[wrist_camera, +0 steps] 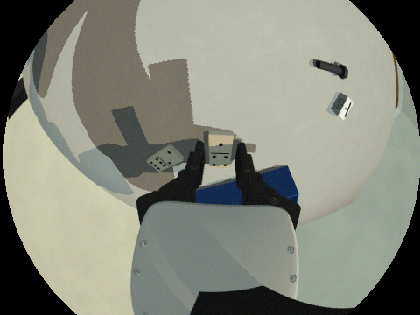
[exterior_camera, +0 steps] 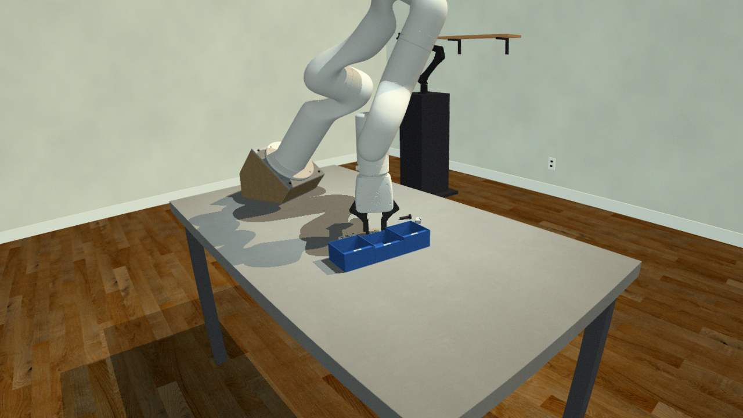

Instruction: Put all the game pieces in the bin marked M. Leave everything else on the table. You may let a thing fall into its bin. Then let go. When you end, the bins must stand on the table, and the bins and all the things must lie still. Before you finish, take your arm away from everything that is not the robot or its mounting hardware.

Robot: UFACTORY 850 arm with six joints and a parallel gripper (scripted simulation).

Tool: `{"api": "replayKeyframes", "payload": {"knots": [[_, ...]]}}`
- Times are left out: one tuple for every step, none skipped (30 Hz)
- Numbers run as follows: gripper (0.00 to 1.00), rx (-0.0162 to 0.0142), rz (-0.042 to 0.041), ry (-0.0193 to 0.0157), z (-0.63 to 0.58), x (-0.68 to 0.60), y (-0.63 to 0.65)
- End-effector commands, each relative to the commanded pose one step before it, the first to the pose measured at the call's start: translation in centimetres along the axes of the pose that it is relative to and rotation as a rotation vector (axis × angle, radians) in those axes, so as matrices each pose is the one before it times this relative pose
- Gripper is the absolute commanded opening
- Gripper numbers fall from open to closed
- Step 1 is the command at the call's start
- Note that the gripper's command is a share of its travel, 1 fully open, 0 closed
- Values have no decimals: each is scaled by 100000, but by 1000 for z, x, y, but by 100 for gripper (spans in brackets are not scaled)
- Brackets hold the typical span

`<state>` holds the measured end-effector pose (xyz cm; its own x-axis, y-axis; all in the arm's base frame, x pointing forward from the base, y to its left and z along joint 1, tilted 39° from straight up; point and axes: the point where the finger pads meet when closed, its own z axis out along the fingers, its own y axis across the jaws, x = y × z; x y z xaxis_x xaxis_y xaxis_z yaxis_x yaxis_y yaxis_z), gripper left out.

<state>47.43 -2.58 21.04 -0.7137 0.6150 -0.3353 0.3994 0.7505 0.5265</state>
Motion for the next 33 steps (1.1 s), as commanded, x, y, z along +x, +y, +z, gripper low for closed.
{"api": "replayKeyframes", "payload": {"knots": [[41,-52,-28,-158,33,-44,20],[41,0,0,-1,3,3,-1],[41,0,0,3,-5,-3,0],[41,0,0,-1,2,2,-1],[41,0,0,-1,1,2,-1],[41,0,0,0,1,1,-1],[41,0,0,0,1,1,-1],[41,0,0,0,1,1,-1],[0,0,0,0,0,0,0],[0,0,0,0,0,0,0],[0,0,0,0,0,0,0],[0,0,0,0,0,0,0],[0,0,0,0,0,0,0],[0,0,0,0,0,0,0],[0,0,0,0,0,0,0],[0,-13,-5,-9,-5,-5,5],[0,0,0,0,0,0,0],[0,0,0,0,0,0,0],[0,13,5,9,6,6,-5],[0,0,0,0,0,0,0],[0,-13,-6,-10,-5,-5,5],[0,0,1,0,0,0,0],[0,0,0,-1,0,0,0],[0,0,0,0,0,0,0],[0,0,0,0,0,0,0],[0,0,0,0,0,0,0],[0,0,0,0,0,0,0],[0,0,0,0,0,0,0],[0,0,0,0,0,0,0],[0,0,0,0,0,0,0],[0,0,0,0,0,0,0],[0,0,0,0,0,0,0],[0,0,0,0,0,0,0]]}}
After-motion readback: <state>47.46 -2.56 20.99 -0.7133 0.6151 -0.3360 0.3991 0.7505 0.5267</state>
